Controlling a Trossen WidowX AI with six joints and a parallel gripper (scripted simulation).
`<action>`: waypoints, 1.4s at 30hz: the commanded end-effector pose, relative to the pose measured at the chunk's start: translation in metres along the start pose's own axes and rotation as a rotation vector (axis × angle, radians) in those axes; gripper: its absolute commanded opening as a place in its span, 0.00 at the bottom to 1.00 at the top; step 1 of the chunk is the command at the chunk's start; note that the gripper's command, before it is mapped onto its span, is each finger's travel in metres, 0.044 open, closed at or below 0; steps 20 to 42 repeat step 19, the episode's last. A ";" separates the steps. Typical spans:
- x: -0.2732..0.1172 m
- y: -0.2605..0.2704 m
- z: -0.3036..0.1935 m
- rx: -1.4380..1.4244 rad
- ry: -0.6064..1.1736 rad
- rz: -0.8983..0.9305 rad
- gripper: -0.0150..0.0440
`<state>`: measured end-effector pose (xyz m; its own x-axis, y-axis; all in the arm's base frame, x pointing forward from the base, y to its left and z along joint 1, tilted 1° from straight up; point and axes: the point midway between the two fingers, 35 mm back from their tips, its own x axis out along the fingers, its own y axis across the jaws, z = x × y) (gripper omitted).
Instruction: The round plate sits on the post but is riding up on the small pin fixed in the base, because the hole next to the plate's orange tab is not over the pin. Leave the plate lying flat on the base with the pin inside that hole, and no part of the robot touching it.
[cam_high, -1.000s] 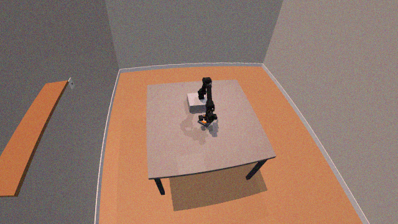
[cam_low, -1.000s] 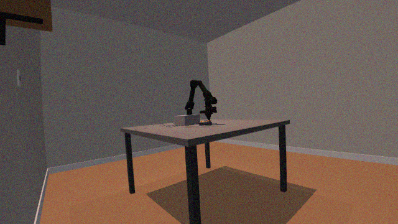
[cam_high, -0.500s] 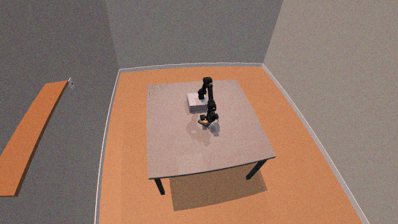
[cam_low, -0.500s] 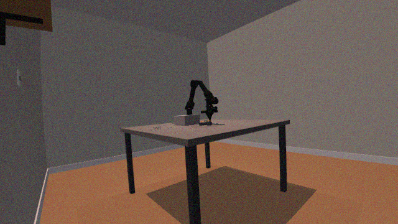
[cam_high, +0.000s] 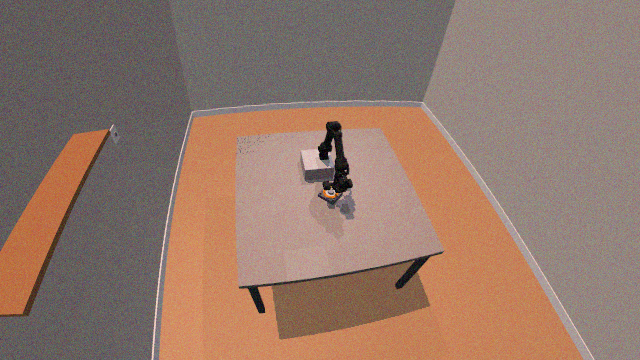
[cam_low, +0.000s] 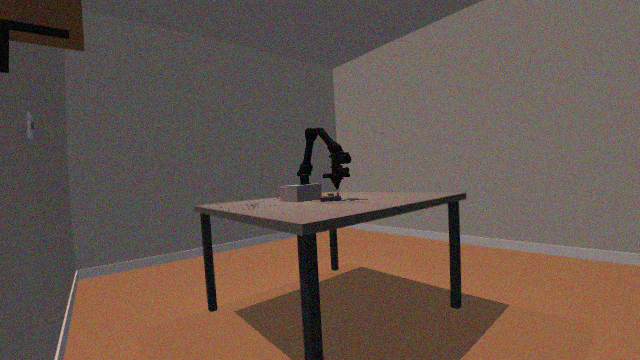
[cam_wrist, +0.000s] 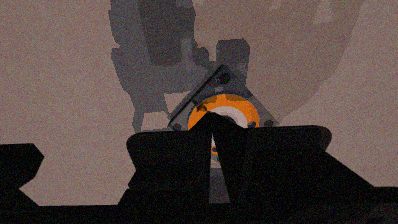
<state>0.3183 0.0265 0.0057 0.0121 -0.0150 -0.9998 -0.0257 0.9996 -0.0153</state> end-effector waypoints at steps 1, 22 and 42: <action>-0.018 0.000 -0.001 0.005 -0.012 0.005 0.25; -0.008 0.000 0.001 0.001 -0.009 0.001 0.25; -0.008 0.000 0.001 0.001 -0.009 0.001 0.25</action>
